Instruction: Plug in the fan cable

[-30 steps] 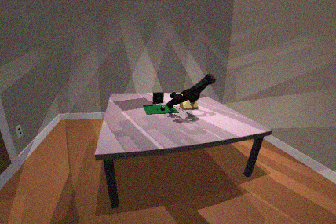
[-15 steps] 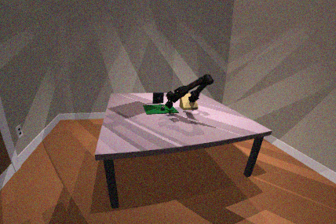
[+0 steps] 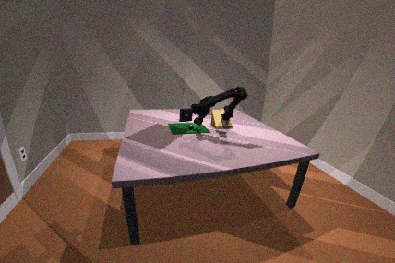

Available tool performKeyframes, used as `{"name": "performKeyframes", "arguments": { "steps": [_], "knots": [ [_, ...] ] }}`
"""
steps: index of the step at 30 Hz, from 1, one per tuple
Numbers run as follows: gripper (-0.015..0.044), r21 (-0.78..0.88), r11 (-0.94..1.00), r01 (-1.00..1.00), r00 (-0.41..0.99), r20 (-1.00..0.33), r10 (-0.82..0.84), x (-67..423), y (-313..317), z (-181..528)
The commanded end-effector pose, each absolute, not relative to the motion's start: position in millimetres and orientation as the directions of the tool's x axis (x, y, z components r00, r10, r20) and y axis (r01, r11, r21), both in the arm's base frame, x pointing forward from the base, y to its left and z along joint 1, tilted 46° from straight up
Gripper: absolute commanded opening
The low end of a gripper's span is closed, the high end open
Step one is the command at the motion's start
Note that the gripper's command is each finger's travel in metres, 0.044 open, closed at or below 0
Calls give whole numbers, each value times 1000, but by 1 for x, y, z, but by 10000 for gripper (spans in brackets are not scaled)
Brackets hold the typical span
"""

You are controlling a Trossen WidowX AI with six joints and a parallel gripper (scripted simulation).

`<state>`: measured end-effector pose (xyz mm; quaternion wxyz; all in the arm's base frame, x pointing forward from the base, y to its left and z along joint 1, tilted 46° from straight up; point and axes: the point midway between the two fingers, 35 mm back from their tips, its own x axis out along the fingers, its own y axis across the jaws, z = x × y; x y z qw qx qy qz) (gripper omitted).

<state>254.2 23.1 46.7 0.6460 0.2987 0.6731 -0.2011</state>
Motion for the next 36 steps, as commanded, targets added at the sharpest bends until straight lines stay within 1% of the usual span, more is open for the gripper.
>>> {"name": "performKeyframes", "arguments": {
  "steps": [1, 14, 27, 32, 33, 34, 36],
  "knots": [
    [205, 148, 744, 651, -11, -979, 205, 256, 22, 50],
    [205, 311, 708, 634, -55, -895, 442, 262, 16, 65],
    [205, 515, 586, 626, 0, -752, 660, 276, 2, 88],
    [205, 583, 527, 619, 41, -694, 719, 283, -5, 97],
    [205, 549, 554, 626, 21, -721, 692, 279, -3, 91],
    [205, 549, 554, 626, 21, -721, 692, 279, -3, 91],
    [258, 549, 554, 626, 21, -721, 692, 279, -3, 91]
  ]
}}
